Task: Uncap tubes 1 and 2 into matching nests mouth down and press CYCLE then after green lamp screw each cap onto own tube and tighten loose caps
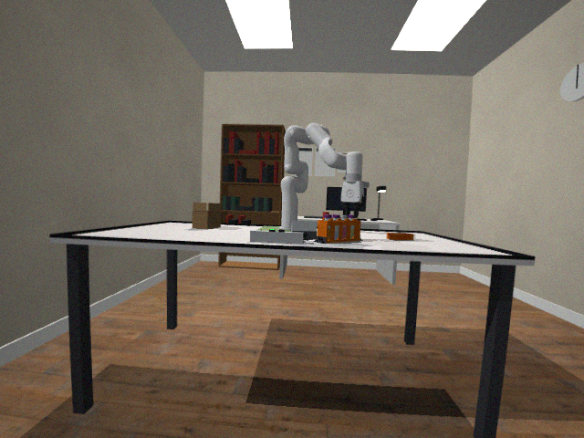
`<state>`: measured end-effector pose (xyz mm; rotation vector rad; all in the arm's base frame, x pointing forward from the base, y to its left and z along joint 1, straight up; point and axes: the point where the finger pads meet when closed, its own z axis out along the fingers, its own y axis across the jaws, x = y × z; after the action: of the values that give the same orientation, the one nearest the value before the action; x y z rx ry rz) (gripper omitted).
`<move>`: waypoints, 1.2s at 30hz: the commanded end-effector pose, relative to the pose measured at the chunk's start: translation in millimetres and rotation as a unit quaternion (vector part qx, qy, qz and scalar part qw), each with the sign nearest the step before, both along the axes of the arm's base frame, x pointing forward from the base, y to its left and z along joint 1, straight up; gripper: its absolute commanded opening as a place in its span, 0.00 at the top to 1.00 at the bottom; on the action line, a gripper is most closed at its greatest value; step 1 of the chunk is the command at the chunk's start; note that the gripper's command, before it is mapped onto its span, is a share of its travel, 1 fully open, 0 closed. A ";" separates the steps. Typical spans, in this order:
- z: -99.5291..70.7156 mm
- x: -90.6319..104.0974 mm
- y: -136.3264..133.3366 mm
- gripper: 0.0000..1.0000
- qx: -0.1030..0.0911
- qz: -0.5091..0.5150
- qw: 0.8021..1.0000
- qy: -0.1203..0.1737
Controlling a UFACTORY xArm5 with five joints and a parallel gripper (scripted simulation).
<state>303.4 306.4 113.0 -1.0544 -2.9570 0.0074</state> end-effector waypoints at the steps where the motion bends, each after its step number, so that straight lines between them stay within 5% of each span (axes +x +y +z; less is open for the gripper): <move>1: 1.1 0.8 0.8 1.00 -0.001 -0.139 0.990 -0.003; 13: 0.8 0.8 0.8 1.00 -0.001 -0.310 0.951 -0.004; 21: 0.6 0.8 0.8 1.00 -0.001 -0.459 0.889 -0.005; 32: 0.6 0.8 0.8 1.00 -0.001 -0.459 0.889 -0.005; 33: 0.6 0.8 0.8 0.54 -0.001 -0.459 0.889 -0.005; 36: 0.6 0.8 0.8 0.54 -0.001 -0.459 0.889 -0.005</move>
<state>303.4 306.4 112.1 -2.2898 -2.1513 0.0091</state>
